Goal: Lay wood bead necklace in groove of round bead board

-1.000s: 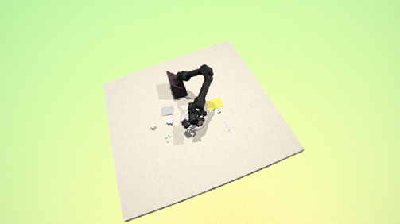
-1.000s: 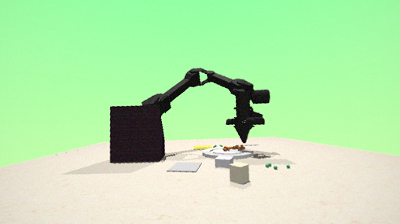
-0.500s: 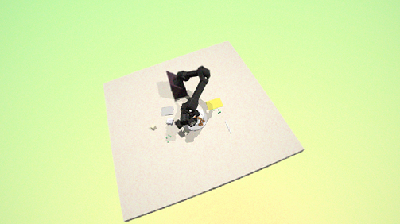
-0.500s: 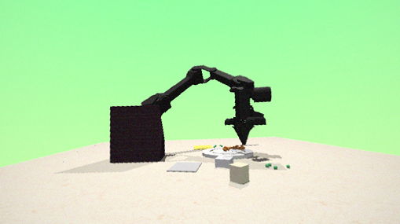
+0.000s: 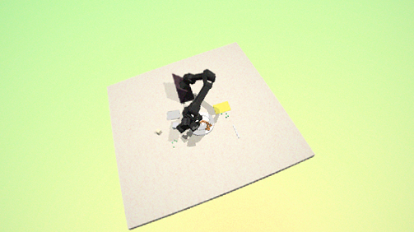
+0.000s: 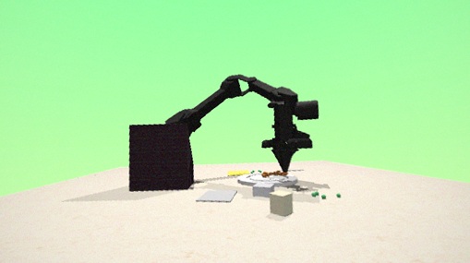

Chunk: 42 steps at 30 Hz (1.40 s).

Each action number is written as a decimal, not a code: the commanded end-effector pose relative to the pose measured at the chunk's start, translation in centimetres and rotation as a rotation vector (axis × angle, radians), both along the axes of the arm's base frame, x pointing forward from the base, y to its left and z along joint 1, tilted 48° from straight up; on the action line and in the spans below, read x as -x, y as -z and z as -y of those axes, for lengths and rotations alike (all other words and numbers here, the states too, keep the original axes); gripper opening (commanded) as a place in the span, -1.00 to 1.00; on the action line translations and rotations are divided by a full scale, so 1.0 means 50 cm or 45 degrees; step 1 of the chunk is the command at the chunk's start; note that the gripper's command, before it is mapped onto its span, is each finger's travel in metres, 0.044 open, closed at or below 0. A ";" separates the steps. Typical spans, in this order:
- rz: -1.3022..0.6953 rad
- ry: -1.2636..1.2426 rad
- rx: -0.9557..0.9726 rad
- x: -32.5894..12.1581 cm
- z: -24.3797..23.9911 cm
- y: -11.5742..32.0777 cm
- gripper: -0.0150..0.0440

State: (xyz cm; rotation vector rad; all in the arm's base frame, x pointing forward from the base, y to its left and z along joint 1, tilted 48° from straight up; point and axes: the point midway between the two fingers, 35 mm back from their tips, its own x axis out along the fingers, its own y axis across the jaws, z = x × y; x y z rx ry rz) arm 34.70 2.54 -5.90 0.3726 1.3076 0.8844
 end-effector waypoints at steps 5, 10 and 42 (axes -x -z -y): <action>-0.001 -0.002 0.000 0.002 -0.017 0.019 -0.49; -0.001 -0.002 -0.001 0.003 -0.028 0.029 -0.49; -0.001 -0.002 0.000 0.006 0.005 -0.002 1.00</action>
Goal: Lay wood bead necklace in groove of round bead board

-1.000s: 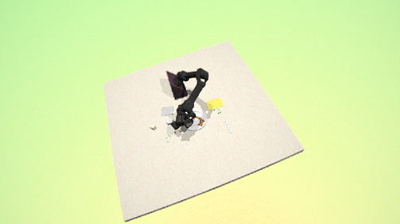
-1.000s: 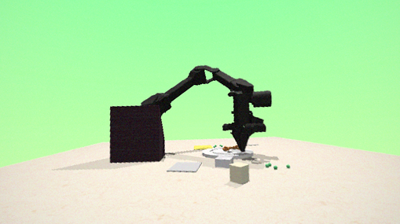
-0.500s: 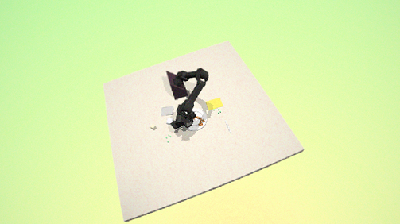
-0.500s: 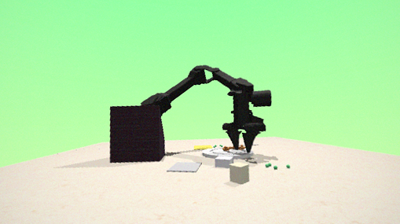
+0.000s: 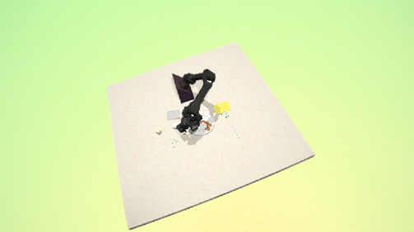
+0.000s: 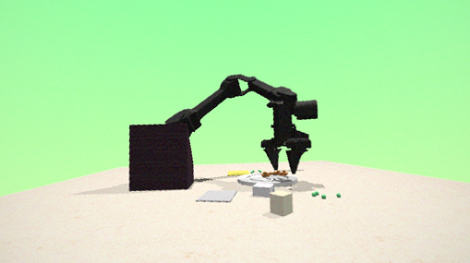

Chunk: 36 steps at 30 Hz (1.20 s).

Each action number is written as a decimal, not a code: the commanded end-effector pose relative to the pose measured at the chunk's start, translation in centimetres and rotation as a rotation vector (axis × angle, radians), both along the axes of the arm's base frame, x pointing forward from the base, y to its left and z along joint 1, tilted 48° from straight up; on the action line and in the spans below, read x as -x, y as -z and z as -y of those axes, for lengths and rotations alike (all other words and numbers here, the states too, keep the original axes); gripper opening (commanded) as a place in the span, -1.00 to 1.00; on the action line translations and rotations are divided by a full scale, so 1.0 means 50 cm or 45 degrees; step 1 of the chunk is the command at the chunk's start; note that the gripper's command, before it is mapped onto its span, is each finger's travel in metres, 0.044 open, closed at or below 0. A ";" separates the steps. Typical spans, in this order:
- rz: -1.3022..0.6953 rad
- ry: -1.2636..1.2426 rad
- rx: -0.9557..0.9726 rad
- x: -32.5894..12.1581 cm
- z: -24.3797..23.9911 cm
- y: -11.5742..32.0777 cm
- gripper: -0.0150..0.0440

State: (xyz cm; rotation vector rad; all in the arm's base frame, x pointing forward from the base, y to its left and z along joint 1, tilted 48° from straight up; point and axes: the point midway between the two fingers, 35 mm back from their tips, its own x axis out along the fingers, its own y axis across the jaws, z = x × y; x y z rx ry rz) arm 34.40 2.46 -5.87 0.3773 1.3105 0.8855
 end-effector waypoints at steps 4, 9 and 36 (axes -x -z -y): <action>-0.090 0.085 0.006 -0.015 -0.015 -0.030 0.80; -0.283 0.262 0.005 -0.040 -0.056 -0.090 0.80; -0.522 0.484 -0.001 -0.062 -0.131 -0.156 0.80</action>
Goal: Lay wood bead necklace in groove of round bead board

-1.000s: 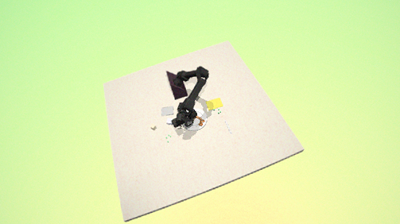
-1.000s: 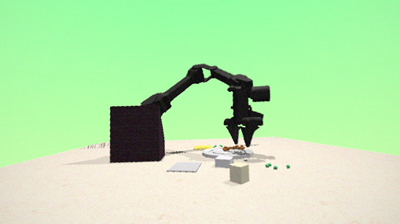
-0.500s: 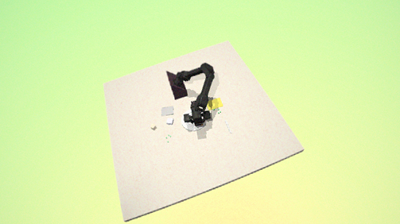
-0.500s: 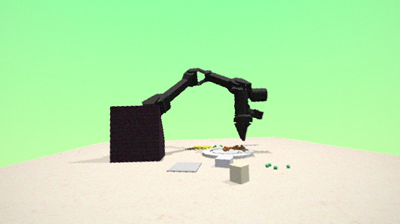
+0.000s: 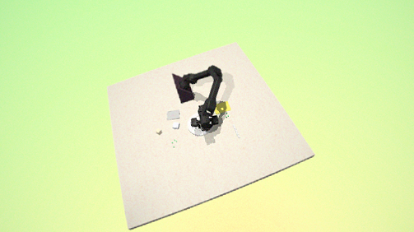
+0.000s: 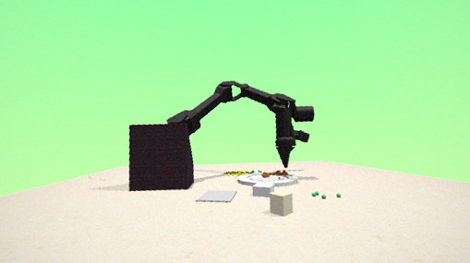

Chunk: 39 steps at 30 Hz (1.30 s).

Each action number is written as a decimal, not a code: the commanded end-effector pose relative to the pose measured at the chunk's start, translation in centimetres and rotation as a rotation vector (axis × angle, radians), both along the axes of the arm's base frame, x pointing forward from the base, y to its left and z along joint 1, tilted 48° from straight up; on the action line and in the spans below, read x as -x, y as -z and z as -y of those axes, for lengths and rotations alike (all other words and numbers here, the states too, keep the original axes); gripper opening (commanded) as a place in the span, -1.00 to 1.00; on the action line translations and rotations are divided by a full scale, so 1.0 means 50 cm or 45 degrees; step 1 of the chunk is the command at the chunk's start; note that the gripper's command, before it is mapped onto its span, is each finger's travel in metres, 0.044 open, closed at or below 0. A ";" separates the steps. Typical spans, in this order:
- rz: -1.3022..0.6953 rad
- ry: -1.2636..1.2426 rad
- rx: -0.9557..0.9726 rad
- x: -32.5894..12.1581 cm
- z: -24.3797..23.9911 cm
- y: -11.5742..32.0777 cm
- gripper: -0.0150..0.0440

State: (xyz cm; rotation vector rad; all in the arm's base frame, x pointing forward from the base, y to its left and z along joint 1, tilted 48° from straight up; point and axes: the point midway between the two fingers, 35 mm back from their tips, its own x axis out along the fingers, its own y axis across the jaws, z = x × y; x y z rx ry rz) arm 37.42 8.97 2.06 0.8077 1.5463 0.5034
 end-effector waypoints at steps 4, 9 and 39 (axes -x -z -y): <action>-0.001 0.007 -0.001 -0.001 -0.010 0.011 0.80; -0.004 0.008 -0.003 -0.001 -0.022 0.021 0.80; -0.004 0.001 -0.001 0.001 -0.043 0.036 -0.27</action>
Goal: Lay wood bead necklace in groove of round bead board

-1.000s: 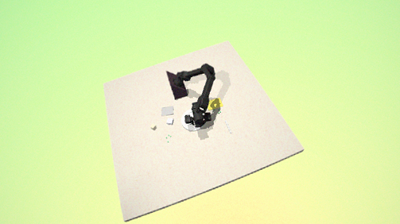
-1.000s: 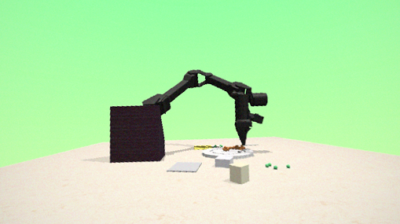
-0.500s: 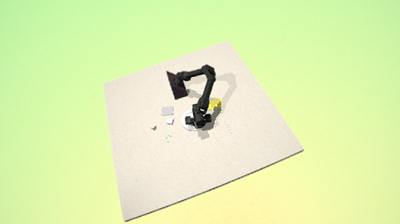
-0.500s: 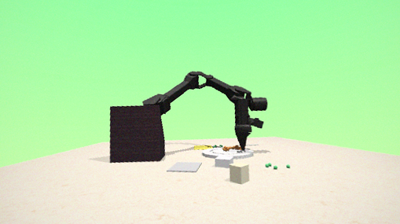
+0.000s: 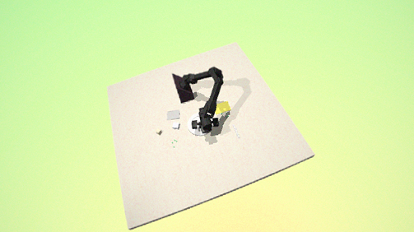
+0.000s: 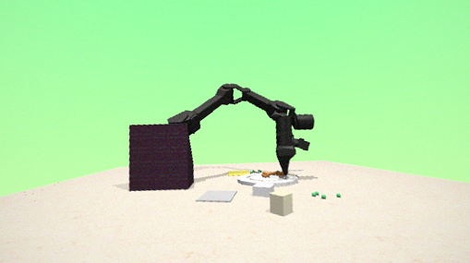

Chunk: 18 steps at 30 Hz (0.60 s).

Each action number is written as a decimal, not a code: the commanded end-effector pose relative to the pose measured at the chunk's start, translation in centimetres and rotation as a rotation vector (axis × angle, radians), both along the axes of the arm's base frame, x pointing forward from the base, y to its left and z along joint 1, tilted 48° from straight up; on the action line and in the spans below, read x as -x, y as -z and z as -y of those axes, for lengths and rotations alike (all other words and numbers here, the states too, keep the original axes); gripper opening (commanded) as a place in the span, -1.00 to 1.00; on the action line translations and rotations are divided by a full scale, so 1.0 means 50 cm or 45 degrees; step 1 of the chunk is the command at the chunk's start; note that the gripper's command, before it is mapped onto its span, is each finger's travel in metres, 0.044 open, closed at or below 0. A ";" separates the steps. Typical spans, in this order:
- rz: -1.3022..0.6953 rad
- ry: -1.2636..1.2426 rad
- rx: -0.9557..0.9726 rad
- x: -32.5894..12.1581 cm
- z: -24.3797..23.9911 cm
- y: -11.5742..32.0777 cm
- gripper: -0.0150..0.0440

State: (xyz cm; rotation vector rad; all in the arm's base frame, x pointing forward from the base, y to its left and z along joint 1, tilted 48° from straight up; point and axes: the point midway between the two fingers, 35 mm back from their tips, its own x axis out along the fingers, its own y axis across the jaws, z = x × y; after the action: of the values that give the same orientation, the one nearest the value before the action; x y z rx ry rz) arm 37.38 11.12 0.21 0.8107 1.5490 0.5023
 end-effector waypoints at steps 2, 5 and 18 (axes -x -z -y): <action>0.001 -0.001 0.000 0.000 0.000 -0.001 -0.32; 0.001 -0.001 0.000 0.000 0.000 -0.001 -0.39; -0.001 0.002 -0.001 0.000 0.006 -0.006 -0.49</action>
State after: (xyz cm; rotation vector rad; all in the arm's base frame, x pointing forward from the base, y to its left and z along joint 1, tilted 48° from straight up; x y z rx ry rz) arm 37.36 11.08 0.25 0.8123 1.5510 0.5008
